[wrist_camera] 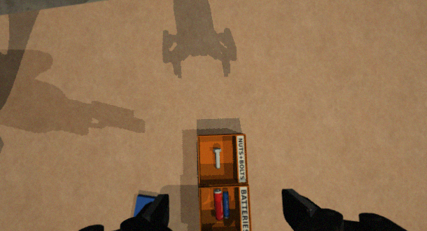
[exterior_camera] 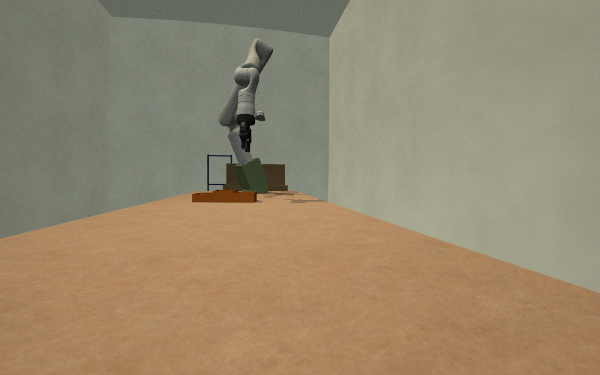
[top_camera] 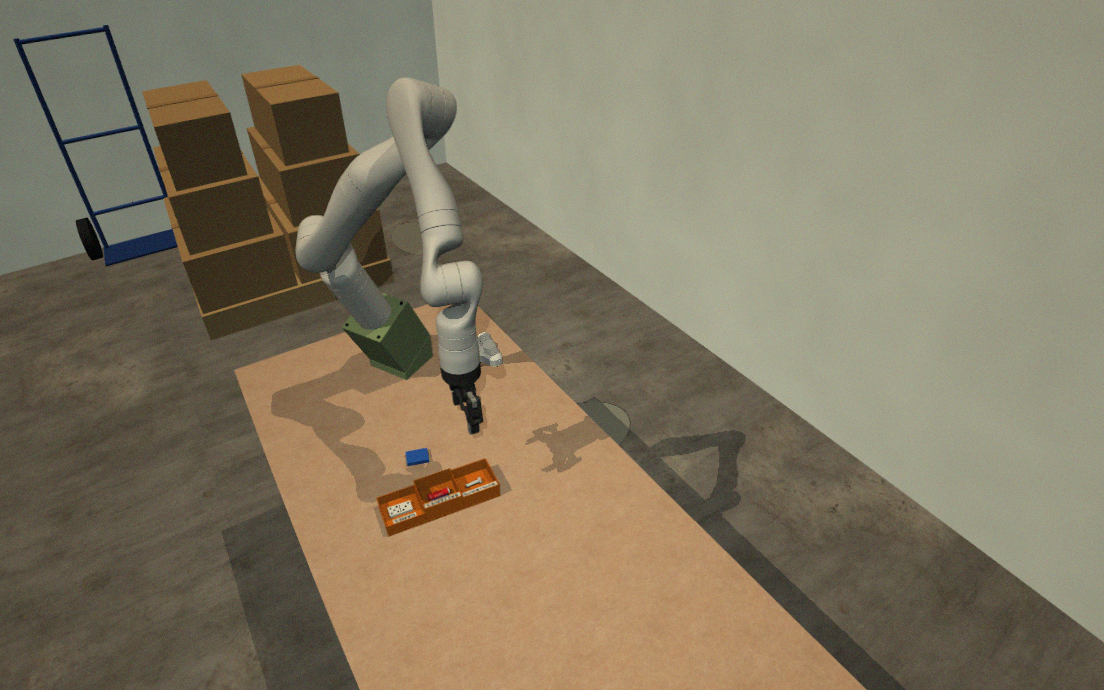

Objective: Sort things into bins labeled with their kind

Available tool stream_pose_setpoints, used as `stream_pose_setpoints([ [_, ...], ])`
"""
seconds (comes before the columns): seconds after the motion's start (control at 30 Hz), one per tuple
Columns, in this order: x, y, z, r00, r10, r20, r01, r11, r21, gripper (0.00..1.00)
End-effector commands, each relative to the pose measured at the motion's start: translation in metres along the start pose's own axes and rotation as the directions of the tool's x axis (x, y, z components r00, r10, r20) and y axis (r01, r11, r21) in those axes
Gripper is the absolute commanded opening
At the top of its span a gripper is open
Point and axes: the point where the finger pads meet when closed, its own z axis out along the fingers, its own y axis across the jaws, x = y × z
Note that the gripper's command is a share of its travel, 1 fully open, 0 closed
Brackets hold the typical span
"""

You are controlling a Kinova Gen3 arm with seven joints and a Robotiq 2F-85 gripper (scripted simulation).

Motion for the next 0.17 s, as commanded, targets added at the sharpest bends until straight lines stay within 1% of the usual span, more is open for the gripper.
stream_pose_setpoints([
  [0.0,0.0003,0.0004,-0.0005,1.0,0.0,-0.001,0.0,1.0,-0.001,1.0],
  [0.13,0.0003,0.0004,-0.0005,1.0,0.0,-0.001,0.0,1.0,-0.001,1.0],
])
